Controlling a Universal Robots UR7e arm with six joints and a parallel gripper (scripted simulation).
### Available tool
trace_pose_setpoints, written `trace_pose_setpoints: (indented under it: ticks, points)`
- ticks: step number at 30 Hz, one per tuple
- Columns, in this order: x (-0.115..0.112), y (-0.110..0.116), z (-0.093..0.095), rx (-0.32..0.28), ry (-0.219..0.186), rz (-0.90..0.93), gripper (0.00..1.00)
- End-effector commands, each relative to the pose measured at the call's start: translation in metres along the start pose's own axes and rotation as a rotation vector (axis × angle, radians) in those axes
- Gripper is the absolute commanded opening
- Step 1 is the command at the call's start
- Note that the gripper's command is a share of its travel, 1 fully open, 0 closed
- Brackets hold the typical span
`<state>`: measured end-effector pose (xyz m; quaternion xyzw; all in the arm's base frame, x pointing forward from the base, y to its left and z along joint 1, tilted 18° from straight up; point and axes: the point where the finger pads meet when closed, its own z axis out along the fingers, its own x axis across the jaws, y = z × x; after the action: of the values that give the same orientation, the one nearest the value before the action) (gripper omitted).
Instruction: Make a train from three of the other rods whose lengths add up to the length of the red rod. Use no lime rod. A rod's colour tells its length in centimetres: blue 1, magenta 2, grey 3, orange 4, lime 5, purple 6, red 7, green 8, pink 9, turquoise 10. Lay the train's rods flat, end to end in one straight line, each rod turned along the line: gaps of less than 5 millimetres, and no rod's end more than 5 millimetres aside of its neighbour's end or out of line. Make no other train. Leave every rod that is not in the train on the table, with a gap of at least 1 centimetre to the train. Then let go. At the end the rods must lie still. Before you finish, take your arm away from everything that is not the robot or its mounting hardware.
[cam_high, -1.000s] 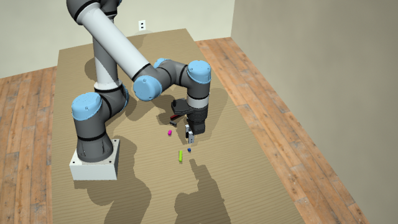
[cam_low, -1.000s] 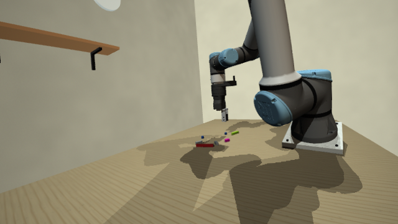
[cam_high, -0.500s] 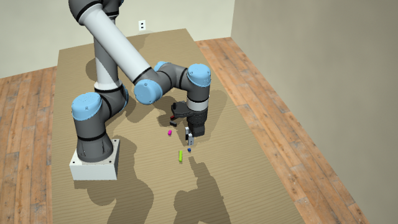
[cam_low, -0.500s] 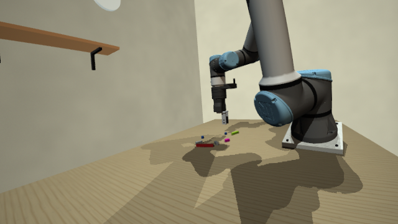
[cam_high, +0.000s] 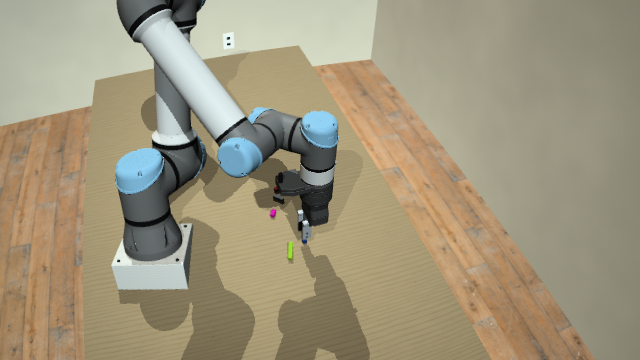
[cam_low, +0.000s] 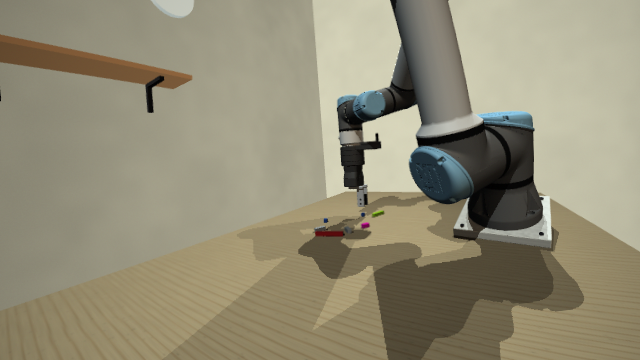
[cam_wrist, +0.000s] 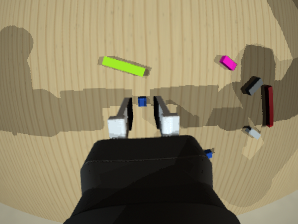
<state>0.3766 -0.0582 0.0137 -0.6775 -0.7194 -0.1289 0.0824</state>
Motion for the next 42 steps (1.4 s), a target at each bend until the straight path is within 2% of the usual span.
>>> trace_pose_setpoints:
  ticks: [1,13,42]
  points:
    - [0.0005,0.0001,0.0073,-0.001,0.000,0.000,0.54]
    - [0.0003,0.0001,0.0170,-0.001,0.000,0.001,0.54]
    - [-0.0004,0.0009,0.0169,-0.003,-0.002,0.000,0.54]
